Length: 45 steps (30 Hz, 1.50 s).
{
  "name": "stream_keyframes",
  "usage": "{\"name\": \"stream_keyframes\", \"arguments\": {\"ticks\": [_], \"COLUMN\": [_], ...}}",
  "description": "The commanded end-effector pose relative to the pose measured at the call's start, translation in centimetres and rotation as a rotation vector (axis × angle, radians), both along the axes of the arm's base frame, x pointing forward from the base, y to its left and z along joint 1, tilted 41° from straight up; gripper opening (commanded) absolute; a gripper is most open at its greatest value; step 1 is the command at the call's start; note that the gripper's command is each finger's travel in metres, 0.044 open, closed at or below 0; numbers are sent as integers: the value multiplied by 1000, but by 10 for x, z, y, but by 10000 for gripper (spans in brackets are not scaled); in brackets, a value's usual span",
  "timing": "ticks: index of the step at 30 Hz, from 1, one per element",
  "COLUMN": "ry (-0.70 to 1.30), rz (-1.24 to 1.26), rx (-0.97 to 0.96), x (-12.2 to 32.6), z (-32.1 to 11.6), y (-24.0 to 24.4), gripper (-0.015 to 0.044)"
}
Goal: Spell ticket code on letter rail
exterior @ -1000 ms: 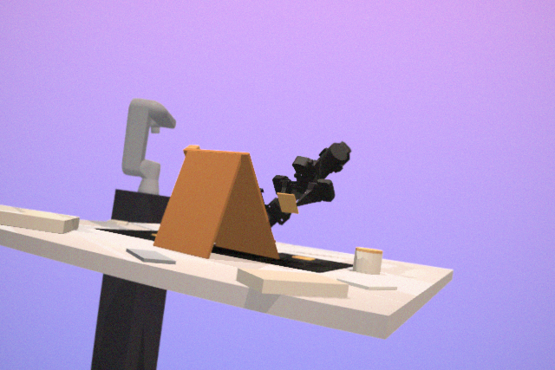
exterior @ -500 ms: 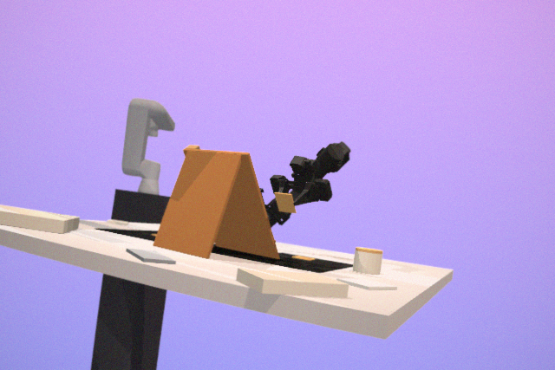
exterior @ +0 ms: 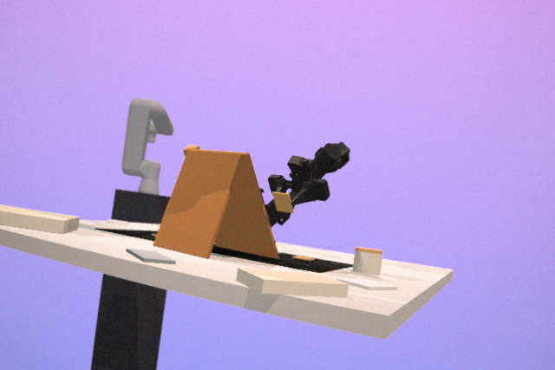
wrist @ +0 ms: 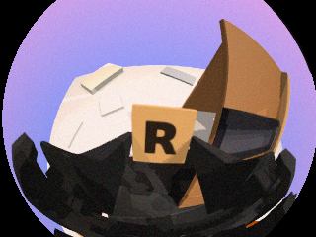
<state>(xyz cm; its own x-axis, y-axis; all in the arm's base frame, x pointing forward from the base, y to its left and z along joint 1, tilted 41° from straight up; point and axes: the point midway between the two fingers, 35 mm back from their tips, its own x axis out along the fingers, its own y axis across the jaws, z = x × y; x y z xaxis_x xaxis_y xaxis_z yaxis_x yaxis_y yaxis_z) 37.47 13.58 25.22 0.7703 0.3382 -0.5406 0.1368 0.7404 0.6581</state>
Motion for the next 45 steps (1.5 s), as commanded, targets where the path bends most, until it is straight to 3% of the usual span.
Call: {"name": "stream_keyframes", "arguments": {"ticks": [1,45], "ry": [3,4], "rz": [6,6], "rx": [-4,-6], "x": [-1,-4], "z": [-4,-18], "y": [-1,-18], "gripper": [0,0]}}
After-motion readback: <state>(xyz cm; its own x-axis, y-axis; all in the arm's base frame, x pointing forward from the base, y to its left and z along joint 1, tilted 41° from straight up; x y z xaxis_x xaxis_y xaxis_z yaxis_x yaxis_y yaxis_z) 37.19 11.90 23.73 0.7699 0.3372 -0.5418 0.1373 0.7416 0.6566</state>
